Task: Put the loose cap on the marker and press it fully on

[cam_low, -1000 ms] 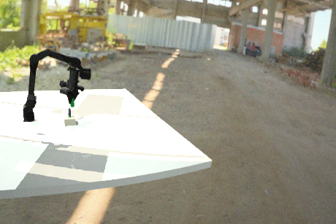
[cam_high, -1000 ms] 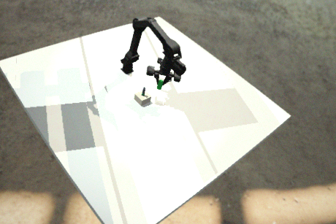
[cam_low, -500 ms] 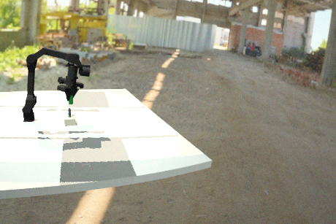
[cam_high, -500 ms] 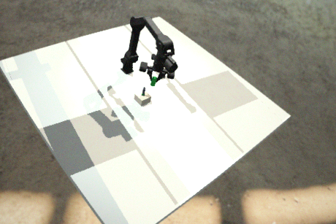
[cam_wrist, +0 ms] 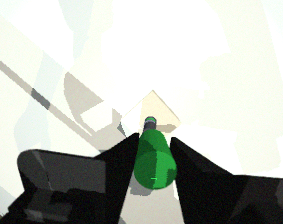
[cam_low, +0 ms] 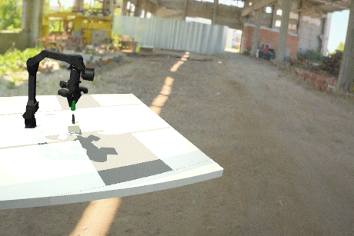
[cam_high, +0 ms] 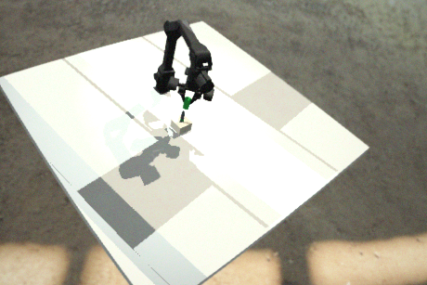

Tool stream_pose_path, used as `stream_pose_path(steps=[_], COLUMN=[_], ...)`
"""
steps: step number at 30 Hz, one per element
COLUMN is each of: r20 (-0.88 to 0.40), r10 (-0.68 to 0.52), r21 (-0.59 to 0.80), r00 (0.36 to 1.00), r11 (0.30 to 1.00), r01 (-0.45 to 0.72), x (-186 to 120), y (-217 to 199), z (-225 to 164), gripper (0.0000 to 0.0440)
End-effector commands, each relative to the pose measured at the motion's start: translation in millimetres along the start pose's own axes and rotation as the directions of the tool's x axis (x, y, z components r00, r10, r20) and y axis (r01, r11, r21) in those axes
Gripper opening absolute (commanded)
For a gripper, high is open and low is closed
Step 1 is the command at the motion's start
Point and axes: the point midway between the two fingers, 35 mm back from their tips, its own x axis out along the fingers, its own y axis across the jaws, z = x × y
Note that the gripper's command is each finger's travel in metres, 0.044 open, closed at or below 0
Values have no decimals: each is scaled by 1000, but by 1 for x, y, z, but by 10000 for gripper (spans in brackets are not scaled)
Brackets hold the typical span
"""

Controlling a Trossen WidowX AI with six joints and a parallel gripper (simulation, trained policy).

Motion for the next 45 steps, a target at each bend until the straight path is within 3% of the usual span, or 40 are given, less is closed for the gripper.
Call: stream_pose_path(steps=[1, 30, 34, 45], r20=[14, 88, 92, 89], r10=[-2, 14, 31, 42], r21=[1, -45, -53, -95], r00=[1000, 996, 995, 995], r11=[1000, 999, 998, 995], r01=[2, -10, -26, -34], x=[2, 66, 73, 82], y=[2, 7, 9, 14], z=[-1, -5, -4, -3], gripper=[19, 4, 109, 133])
